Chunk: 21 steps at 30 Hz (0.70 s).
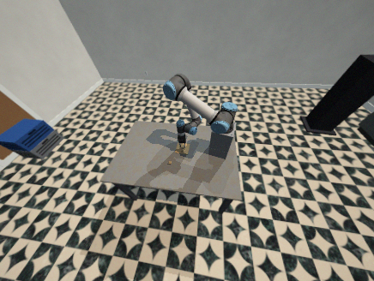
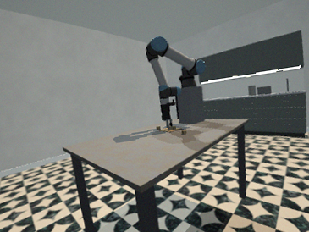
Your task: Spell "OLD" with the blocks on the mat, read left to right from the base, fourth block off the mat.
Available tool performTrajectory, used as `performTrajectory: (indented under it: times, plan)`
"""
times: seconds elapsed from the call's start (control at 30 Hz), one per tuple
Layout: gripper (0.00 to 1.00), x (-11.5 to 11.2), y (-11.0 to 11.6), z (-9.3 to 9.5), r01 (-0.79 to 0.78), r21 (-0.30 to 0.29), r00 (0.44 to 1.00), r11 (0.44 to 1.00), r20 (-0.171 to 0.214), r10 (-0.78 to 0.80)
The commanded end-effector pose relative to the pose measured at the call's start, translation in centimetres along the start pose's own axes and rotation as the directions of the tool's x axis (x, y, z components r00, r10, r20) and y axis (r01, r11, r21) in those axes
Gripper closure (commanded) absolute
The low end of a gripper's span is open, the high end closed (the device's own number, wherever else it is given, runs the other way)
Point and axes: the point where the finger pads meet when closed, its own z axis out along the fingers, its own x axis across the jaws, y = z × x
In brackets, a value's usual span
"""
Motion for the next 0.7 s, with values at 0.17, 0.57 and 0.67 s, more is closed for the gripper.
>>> performTrajectory:
  times: [0.17, 0.57, 0.67]
  plan:
    - [0.21, 0.0, 0.0, -3.7, 0.000, 0.000, 1.000, 1.000, -0.001, 0.000]
    - [0.21, 0.0, 0.0, -6.9, 0.000, 0.000, 1.000, 1.000, -0.001, 0.000]
    - [0.21, 0.0, 0.0, -7.2, 0.000, 0.000, 1.000, 1.000, -0.001, 0.000]
